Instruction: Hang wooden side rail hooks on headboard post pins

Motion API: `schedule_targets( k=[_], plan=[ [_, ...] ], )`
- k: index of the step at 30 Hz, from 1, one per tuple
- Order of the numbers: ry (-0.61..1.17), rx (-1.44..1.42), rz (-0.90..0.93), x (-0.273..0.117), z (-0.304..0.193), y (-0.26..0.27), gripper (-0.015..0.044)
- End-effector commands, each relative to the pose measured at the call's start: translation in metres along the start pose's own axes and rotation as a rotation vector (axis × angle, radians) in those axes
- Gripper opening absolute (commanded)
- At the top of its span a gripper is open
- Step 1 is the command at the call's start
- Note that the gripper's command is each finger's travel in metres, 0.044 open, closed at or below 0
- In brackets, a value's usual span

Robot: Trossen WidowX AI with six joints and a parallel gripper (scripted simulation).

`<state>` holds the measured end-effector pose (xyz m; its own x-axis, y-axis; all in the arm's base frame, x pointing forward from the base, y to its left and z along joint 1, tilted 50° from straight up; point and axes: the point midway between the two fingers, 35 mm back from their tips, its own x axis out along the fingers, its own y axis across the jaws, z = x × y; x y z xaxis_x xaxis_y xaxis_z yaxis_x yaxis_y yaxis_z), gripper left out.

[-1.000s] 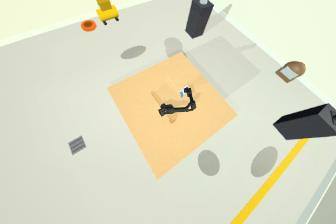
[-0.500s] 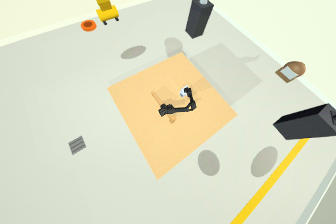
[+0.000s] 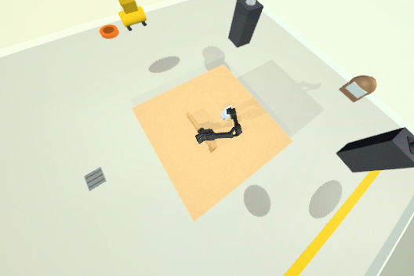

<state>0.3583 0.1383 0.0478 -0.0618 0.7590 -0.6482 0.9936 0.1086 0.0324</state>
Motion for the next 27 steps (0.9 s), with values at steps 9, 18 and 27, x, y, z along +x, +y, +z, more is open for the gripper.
schedule_targets(
  k=[9, 18, 27],
  plan=[
    [0.002, 0.003, 0.009, -0.0027, -0.0014, 0.0016, 0.0],
    [0.002, 0.003, 0.009, -0.0012, -0.0014, 0.0016, 0.0],
    [0.002, 0.003, 0.009, 0.0002, -0.0015, 0.0016, 0.0]
  ],
)
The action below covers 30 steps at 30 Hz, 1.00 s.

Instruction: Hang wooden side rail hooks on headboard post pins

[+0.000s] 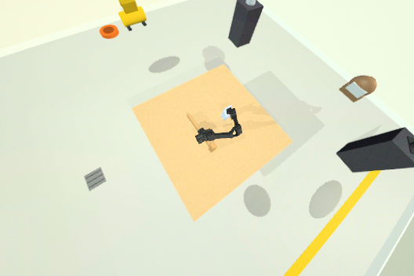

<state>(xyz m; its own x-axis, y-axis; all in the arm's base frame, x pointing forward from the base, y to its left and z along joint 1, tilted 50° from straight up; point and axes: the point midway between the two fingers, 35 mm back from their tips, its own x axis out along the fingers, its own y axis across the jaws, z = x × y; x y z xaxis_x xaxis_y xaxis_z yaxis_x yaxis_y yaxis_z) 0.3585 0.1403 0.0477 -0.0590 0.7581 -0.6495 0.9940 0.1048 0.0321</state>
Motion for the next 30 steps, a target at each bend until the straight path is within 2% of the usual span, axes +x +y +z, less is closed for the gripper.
schedule_targets(
  k=[1, 30],
  plan=[
    [0.004, 0.0, 0.007, -0.0011, -0.0003, 0.0011, 0.0],
    [0.004, 0.0, 0.007, 0.0037, -0.0004, 0.0011, 0.0]
  ],
)
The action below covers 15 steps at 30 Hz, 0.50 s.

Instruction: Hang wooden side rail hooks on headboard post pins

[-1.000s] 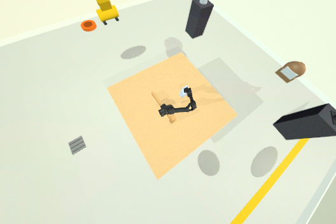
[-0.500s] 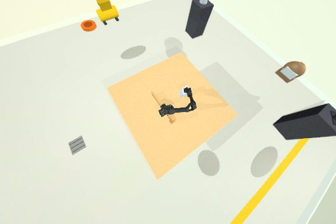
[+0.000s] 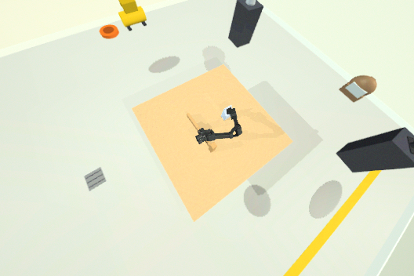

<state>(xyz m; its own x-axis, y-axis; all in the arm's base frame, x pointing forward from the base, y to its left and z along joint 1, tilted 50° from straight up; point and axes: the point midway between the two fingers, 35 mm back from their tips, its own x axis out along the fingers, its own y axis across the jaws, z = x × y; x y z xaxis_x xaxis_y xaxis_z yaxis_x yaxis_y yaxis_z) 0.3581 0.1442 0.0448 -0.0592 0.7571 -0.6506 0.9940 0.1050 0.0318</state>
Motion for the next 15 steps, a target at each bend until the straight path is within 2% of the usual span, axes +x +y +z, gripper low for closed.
schedule_targets(
  k=[1, 15],
  plan=[
    [0.005, 0.0, 0.007, -0.001, 0.0, 0.0013, 0.0],
    [0.005, 0.0, 0.007, 0.0013, 0.0, 0.0013, 0.0]
  ],
)
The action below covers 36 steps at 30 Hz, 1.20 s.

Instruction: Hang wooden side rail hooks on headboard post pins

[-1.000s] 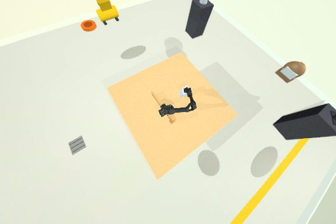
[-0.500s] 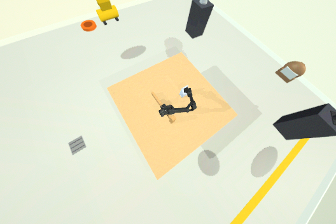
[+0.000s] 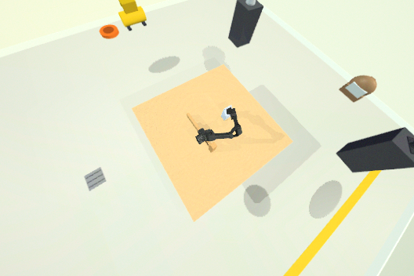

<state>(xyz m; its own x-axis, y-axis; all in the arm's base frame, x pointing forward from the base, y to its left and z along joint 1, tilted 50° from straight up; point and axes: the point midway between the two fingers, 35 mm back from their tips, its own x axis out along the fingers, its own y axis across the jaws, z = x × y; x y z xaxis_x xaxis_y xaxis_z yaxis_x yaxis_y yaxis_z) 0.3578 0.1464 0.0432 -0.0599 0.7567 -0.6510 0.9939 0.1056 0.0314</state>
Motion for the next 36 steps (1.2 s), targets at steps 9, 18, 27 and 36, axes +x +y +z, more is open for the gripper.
schedule_targets(
  k=[9, 18, 27, 36],
  plan=[
    [0.006, 0.0, 0.008, 0.0, 0.0, 0.001, 0.0],
    [0.006, 0.0, 0.008, 0.001, 0.0, 0.001, 0.0],
    [0.002, 0.005, 0.004, 0.001, 0.001, 0.0, 0.021],
    [0.003, 0.001, 0.007, -0.03, 0.002, 0.001, 0.044]
  ],
)
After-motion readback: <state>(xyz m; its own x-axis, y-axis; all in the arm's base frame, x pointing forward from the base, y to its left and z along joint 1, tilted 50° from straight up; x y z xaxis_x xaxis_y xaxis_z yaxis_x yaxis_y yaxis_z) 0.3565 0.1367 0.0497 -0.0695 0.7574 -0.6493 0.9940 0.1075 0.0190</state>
